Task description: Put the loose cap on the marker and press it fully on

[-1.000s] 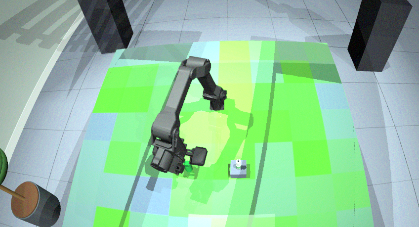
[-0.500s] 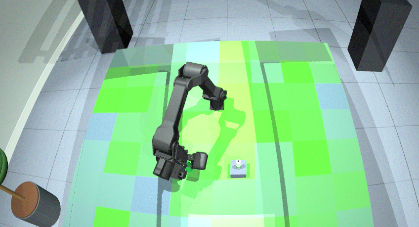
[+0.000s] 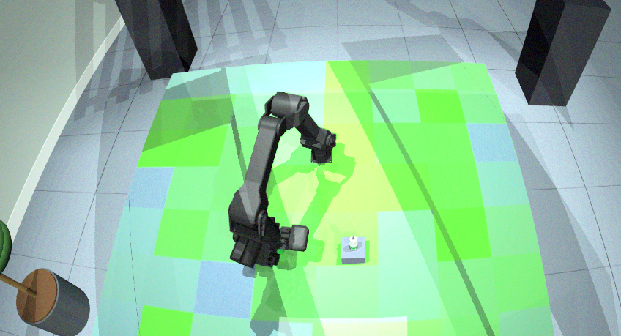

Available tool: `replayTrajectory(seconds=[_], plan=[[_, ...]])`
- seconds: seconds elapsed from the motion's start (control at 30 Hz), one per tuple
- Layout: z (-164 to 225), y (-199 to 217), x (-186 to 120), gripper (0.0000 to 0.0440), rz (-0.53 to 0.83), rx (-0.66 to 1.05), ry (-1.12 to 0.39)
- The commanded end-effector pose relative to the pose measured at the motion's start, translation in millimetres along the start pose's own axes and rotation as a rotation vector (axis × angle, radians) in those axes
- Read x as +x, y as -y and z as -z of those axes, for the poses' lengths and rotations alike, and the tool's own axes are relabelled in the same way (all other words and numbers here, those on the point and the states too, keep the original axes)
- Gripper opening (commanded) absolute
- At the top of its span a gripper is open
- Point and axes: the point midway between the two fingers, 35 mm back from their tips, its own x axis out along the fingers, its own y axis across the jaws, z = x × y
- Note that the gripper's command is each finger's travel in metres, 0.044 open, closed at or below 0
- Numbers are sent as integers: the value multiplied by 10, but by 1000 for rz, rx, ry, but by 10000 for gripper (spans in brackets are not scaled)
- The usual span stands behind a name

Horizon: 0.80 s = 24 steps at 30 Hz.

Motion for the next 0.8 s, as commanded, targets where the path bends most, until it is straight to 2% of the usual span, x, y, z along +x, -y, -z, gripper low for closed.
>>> replayTrajectory(seconds=[0.0, 0.2, 0.77], plan=[[-18, -3, -107, 70, 21, -13, 26], [-39, -68, -319, 34, 42, -35, 65], [-32, -719, -778, 21, 37, -98, 124]])
